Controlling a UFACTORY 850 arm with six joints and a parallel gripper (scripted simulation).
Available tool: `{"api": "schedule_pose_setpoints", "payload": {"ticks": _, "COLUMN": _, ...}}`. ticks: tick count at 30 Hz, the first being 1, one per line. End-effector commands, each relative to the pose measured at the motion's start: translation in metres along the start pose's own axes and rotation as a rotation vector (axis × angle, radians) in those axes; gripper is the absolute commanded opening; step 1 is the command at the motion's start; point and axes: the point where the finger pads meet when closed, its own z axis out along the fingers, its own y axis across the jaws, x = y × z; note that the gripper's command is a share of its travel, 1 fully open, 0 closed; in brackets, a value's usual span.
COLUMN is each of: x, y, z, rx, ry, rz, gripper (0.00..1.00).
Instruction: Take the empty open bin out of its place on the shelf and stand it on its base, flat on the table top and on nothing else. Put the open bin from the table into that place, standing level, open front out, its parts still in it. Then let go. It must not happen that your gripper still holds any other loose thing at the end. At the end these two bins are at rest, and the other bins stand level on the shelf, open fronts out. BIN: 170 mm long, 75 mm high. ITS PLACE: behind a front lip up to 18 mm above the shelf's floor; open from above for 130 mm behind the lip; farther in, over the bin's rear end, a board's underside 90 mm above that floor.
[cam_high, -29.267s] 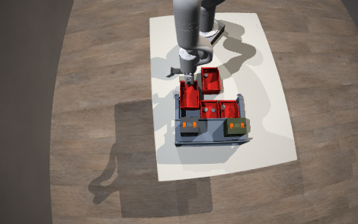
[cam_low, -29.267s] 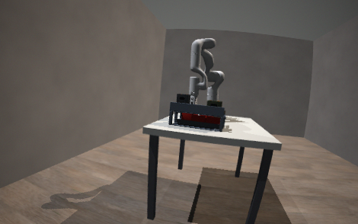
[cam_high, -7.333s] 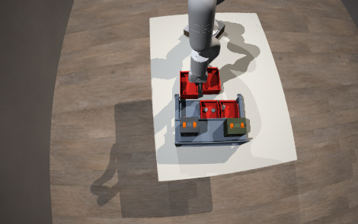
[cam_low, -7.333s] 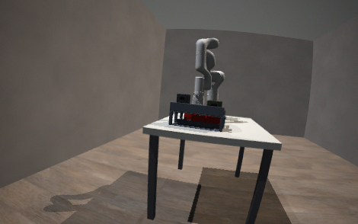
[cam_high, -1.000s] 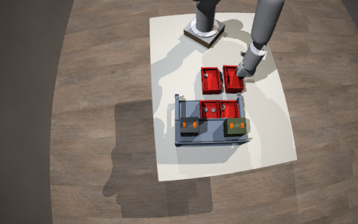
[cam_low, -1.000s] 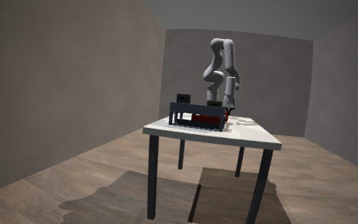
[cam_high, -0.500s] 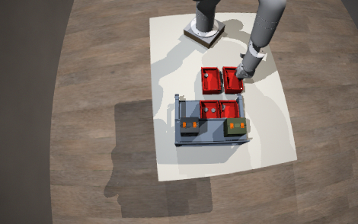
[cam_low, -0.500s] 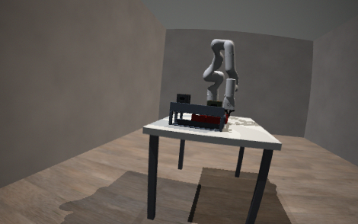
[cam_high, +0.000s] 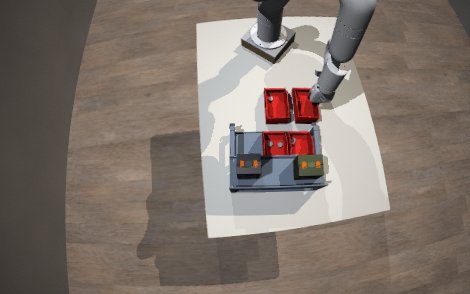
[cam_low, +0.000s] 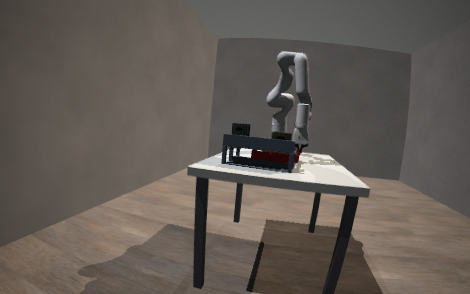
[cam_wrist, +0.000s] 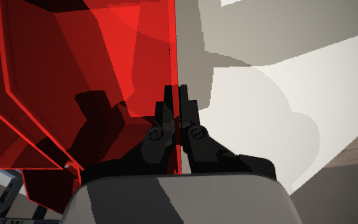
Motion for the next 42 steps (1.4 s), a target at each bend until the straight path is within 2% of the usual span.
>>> {"api": "schedule_pose_setpoints", "payload": {"ticks": 1, "x": -0.0006, "y": 0.0003, "z": -0.0003, "rx": 0.000, "ry": -0.006, "rz": 0.000, "gripper": 0.00}}
{"api": "schedule_pose_setpoints", "payload": {"ticks": 32, "x": -0.0006, "y": 0.0001, "z": 0.0074, "rx": 0.000, "ry": -0.006, "rz": 0.000, "gripper": 0.00}}
{"api": "schedule_pose_setpoints", "payload": {"ticks": 33, "x": -0.0006, "y": 0.0001, "z": 0.0074, "rx": 0.000, "ry": -0.006, "rz": 0.000, "gripper": 0.26}}
{"api": "schedule_pose_setpoints", "payload": {"ticks": 42, "x": -0.0006, "y": 0.0001, "z": 0.0074, "rx": 0.000, "ry": -0.006, "rz": 0.000, "gripper": 0.26}}
